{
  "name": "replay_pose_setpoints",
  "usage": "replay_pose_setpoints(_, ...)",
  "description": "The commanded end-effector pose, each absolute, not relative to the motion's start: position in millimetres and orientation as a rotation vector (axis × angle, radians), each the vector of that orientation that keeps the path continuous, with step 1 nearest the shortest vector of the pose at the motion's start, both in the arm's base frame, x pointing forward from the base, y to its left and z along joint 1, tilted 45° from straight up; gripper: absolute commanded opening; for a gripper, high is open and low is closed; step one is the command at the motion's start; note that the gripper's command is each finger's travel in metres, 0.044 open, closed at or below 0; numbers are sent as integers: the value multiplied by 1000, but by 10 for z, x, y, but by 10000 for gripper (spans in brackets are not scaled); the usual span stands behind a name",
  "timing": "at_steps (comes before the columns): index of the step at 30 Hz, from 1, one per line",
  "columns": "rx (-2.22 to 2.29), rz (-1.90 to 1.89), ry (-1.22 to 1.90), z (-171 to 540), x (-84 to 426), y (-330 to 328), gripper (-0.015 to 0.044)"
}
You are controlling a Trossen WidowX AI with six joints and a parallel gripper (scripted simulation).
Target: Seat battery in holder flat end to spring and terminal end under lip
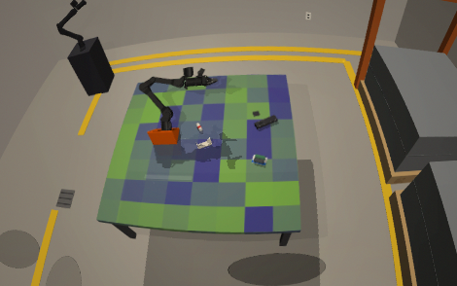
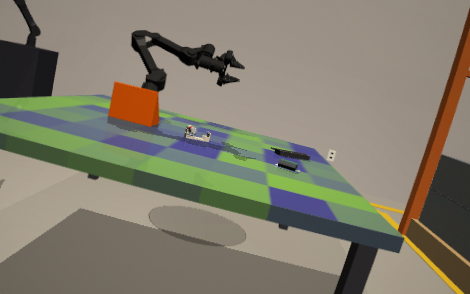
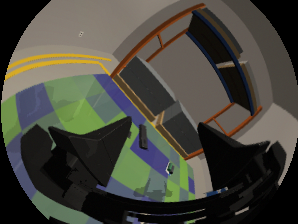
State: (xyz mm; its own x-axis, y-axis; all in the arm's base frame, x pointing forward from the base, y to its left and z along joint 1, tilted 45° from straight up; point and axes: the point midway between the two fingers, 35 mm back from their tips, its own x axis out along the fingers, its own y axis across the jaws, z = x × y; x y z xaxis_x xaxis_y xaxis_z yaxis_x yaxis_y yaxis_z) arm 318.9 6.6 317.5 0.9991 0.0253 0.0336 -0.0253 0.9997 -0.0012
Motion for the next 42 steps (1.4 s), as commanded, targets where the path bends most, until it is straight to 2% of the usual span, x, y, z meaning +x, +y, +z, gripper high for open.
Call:
replay_pose_setpoints(1, -17, 29, -21, 3145, 3199, 69, 374)
replay_pose_setpoints(6, -414, 192, 269, 2353, 3330, 132, 246)
replay_pose_setpoints(11, -729, 478, 481, 1613, 3220, 199, 246)
replay_pose_setpoints(18, -943, 870, 570, 1002, 2898, 300, 246)
replay_pose_setpoints(24, -1020, 1242, 496, 656, 2505, 429, 246)
replay_pose_setpoints(29, -1000, 1518, 300, 538, 2152, 567, 246)
replay_pose_setpoints(42, -989, 1556, 255, 536, 2095, 592, 246)
